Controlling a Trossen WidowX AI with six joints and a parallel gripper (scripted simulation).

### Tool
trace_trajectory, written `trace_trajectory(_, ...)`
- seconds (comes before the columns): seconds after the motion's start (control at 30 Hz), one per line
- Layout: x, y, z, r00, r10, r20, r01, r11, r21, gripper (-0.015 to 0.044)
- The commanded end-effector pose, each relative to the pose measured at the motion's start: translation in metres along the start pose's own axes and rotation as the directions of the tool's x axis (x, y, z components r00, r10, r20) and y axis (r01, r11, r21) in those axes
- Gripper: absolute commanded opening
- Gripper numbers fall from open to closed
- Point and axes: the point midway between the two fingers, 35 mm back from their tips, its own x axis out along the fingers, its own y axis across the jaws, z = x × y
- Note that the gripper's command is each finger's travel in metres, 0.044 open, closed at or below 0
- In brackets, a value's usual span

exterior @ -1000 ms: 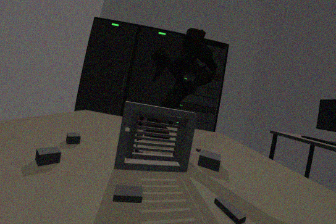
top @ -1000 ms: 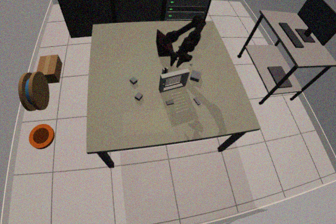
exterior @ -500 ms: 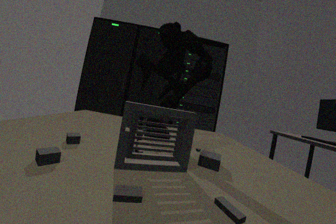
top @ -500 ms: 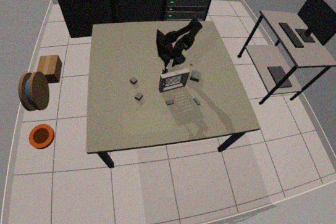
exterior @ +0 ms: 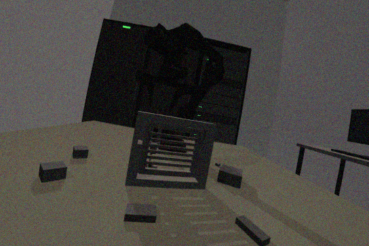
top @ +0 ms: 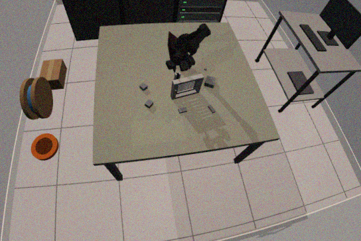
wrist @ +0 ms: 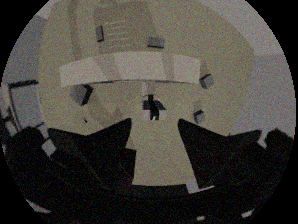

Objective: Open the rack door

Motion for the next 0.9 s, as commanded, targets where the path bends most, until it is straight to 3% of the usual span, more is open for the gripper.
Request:
trace_trajectory(0.0, 0.003, -0.004, -0.002, 0.998, 0.061, -0.008, -0.061, 0.998, 0.016, 0.0297)
trace_trajectory(0.87, 0.039, -0.003, -0.001, 0.998, 0.064, -0.007, -0.063, 0.998, 0.017, 0.0297)
